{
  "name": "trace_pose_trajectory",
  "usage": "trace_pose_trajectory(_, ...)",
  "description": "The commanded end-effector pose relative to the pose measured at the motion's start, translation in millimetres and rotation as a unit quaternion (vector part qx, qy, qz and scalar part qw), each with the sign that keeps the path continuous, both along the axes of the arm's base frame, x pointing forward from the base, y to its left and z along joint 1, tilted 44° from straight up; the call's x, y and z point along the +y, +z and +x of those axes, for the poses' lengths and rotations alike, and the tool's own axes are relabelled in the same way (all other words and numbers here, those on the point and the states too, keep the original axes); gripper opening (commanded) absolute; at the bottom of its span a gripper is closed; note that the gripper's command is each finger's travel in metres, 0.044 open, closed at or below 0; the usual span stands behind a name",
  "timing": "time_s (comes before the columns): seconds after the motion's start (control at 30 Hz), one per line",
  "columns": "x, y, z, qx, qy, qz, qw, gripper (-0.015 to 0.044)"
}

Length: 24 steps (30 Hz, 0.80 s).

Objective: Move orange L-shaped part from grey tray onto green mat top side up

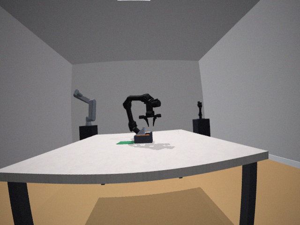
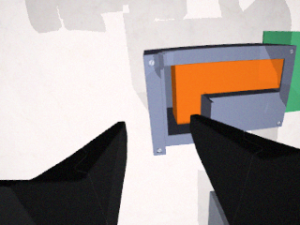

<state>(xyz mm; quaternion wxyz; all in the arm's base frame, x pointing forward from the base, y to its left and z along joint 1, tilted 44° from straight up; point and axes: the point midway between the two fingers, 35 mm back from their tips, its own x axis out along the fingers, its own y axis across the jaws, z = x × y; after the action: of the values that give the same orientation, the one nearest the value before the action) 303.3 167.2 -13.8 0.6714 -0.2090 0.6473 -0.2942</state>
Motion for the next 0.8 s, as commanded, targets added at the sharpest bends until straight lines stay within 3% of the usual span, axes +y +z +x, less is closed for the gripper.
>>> trace_pose_trajectory(0.0,-26.1,-24.4,-3.1,0.011,-0.002,-0.009,1.000,0.0180)
trace_pose_trajectory(0.77,-59.6,-58.5,-6.0,0.011,-0.002,-0.010,1.000,0.0180)
